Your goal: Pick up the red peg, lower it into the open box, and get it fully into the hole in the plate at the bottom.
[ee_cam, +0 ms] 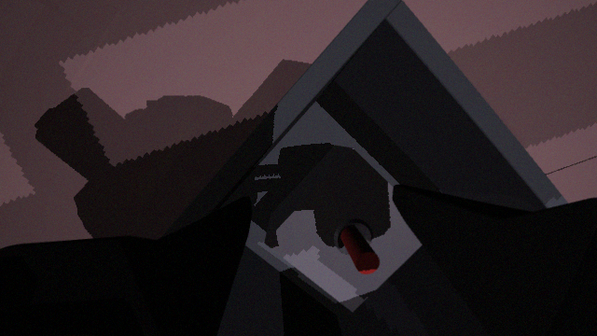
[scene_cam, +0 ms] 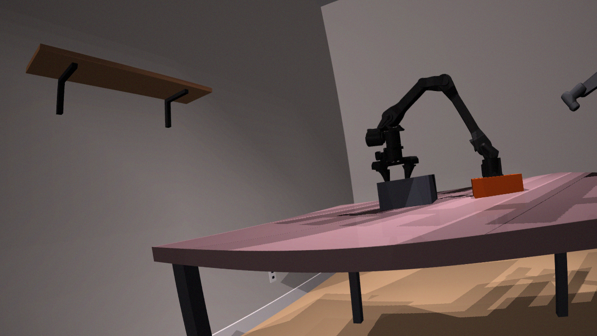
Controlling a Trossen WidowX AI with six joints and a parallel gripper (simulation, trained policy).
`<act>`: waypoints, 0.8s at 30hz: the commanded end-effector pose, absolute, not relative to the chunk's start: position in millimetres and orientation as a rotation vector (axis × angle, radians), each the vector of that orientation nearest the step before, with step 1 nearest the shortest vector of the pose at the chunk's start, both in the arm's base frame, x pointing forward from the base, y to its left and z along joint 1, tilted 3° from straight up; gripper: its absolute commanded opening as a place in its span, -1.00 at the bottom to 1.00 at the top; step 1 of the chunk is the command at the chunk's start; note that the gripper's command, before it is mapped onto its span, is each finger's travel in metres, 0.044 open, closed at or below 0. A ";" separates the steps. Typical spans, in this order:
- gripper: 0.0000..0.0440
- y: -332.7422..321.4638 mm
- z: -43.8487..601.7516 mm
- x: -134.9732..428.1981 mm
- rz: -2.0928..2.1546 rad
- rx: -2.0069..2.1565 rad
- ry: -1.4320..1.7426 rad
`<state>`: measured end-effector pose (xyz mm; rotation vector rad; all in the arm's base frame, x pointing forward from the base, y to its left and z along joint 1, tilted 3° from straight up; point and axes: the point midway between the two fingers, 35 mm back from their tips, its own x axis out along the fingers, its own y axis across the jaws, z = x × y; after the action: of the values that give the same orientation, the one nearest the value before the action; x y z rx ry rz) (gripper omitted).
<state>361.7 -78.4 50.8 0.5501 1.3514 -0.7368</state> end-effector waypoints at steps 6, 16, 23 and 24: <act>1.00 -66.7 72.4 406.0 -0.612 0.618 1.293; 1.00 -61.7 80.7 420.8 -0.568 0.632 1.270; 1.00 -61.5 80.8 421.2 -0.567 0.632 1.269; 1.00 -61.5 80.8 421.2 -0.567 0.632 1.269</act>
<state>366.3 -81.5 59.1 0.5784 1.4544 -0.7072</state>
